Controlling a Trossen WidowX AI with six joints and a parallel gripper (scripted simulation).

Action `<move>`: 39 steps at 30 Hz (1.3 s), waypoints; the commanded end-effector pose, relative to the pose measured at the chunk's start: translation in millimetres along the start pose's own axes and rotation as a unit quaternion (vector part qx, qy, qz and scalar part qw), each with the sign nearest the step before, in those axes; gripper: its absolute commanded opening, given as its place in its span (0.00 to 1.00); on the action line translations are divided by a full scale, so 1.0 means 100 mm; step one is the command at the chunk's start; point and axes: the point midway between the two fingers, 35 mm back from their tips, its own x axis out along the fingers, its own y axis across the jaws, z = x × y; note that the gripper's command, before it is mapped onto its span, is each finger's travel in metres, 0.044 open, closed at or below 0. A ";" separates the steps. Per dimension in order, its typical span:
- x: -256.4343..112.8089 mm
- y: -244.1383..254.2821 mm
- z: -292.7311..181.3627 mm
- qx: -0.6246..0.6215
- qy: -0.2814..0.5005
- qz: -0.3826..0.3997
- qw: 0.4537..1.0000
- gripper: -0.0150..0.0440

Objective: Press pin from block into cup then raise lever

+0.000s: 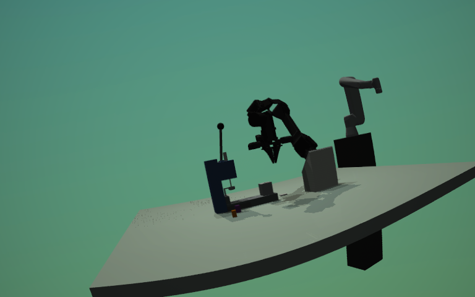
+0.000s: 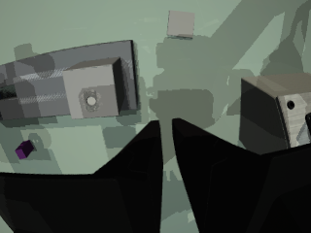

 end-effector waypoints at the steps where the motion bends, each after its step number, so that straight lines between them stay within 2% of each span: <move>1: 0.04 0.02 0.00 -0.051 0.005 0.020 0.998 0.31; 8: 0.24 0.03 -0.01 -0.312 -0.017 0.110 0.944 0.31; 16: 0.45 0.02 0.01 -0.564 -0.111 0.174 0.799 0.31; 24: 0.55 0.01 0.02 -0.672 -0.179 0.178 0.696 0.31; 39: 0.56 0.01 0.02 -0.676 -0.182 0.177 0.691 0.31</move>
